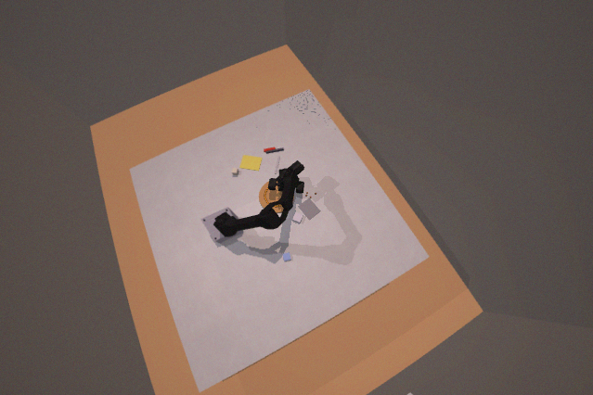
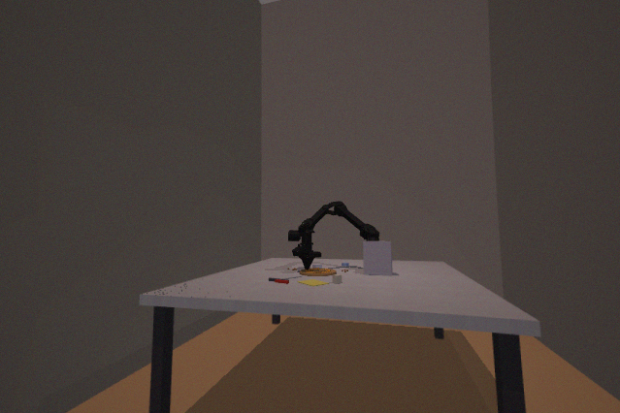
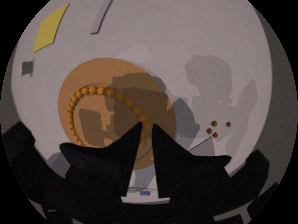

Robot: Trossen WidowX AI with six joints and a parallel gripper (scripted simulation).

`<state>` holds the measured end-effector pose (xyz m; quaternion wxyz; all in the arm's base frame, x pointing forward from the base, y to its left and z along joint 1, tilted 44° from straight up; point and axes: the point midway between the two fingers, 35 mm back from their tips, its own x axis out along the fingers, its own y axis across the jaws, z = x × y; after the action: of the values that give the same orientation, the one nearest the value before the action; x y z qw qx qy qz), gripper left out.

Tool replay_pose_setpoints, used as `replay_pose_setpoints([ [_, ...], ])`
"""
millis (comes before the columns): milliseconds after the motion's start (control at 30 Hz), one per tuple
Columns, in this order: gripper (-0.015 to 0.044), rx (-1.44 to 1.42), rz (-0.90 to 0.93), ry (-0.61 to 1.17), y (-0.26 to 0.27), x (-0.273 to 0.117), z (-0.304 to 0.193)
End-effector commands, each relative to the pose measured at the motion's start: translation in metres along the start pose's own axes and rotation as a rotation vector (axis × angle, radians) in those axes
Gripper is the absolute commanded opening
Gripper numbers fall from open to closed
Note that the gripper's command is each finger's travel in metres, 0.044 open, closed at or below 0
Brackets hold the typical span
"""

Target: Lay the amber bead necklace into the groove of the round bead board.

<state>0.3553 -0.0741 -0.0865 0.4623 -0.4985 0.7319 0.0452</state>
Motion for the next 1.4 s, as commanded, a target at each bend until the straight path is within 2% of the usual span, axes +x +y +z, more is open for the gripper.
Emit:
replay_pose_setpoints([
  [0, 0.0157, -0.001, -0.001, -0.001, 0.000, -0.001, 0.000],
  [367, 0.0440, -0.004, 0.000, 0.001, 0.000, -0.002, 0.000],
  [1000, 0.0440, -0.003, -0.002, 0.003, 0.000, -0.005, 0.000],
  [1367, 0.0151, 0.029, -0.001, 0.005, 0.017, -0.035, -0.065],
])
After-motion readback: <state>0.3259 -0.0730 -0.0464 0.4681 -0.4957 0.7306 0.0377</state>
